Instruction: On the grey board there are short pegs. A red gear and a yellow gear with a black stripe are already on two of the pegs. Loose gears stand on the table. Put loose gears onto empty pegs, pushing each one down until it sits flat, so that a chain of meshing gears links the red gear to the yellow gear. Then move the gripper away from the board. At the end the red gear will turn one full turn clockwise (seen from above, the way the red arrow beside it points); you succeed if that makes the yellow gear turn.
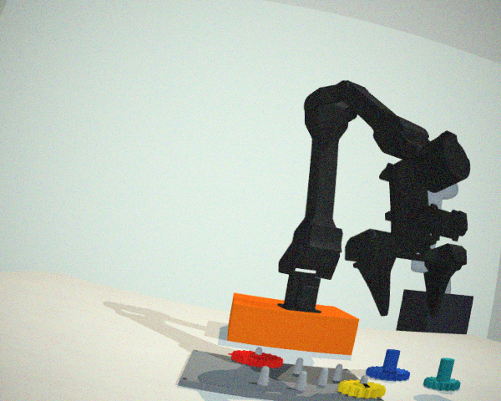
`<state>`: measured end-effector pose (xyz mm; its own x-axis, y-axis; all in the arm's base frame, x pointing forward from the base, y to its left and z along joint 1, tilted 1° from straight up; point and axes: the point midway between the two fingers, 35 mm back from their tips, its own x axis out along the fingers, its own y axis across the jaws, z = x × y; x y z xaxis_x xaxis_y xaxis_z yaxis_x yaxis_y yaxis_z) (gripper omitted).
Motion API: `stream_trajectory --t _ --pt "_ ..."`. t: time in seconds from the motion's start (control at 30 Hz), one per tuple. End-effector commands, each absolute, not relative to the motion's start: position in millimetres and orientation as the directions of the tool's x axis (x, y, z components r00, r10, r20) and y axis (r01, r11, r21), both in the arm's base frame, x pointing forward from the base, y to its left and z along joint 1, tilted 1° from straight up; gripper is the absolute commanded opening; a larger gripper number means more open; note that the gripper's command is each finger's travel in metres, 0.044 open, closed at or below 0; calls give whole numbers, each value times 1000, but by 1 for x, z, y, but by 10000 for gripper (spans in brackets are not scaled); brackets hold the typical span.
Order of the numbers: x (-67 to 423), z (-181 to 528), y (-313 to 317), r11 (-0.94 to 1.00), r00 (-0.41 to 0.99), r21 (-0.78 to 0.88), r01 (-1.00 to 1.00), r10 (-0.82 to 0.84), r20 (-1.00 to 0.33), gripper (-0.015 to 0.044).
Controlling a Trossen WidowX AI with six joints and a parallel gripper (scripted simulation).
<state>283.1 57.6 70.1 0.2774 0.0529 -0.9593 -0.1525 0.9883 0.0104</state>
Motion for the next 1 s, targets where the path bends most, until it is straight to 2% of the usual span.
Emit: stream_trajectory --t 0.0,0.97 --pt "253 47 63 985 56 -6 -175 4 -998 440" --pt "252 6 70 984 41 -6 -177 1 -999 440"
